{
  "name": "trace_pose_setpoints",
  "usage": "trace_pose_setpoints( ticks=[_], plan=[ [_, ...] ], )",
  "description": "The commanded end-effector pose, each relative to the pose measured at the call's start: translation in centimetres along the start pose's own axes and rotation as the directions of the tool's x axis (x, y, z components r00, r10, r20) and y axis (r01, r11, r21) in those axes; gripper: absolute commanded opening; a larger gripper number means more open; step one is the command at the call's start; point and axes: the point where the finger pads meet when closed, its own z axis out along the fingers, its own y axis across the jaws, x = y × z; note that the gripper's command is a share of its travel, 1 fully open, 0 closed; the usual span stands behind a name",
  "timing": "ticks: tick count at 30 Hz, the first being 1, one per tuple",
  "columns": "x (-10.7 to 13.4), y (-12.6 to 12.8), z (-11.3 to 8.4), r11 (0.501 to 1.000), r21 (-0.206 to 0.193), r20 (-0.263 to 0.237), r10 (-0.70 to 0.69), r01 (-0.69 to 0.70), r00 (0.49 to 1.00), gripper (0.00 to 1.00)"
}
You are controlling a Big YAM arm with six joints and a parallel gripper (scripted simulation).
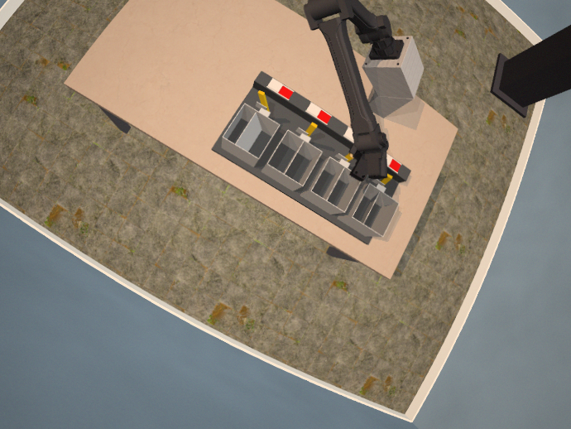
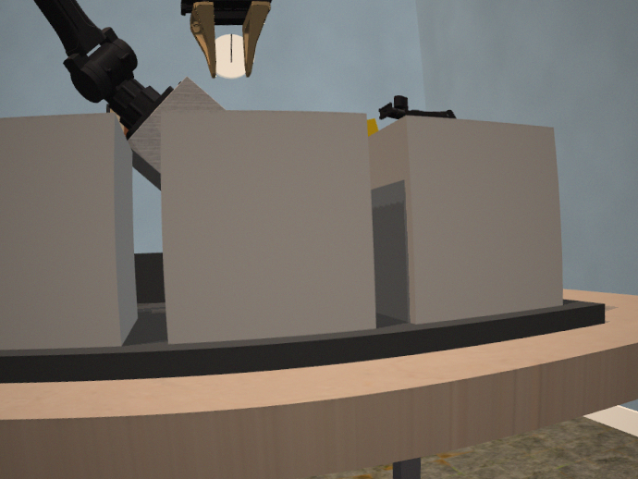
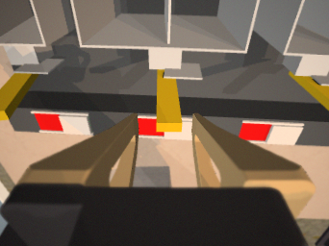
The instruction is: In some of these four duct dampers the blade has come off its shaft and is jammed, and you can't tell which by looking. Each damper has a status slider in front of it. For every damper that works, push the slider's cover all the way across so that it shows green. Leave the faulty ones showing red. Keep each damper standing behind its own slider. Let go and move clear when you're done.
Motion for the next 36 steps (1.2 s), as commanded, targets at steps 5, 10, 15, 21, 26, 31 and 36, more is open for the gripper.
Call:
trace_pose_setpoints(
  ticks=[5,10,15,21,26,31,36],
  plan=[
    [2.7,-0.7,0.0,0.999,-0.037,0.039,0.038,-0.037,0.998,0.36],
    [1.8,-0.6,-0.4,0.998,-0.043,0.052,0.050,-0.047,0.997,0.36],
    [2.8,-0.1,0.5,0.999,-0.031,0.031,0.026,-0.025,0.999,0.36],
    [2.8,-0.1,0.5,0.999,-0.031,0.031,0.026,-0.025,0.999,0.36],
    [3.0,-0.2,0.9,0.999,-0.027,0.023,0.021,-0.020,1.000,0.36],
    [3.0,-0.5,1.5,0.999,-0.025,0.015,0.022,-0.021,1.000,0.36],
    [3.3,-0.4,1.8,1.000,-0.023,0.014,0.015,-0.015,1.000,0.36]
  ],
)
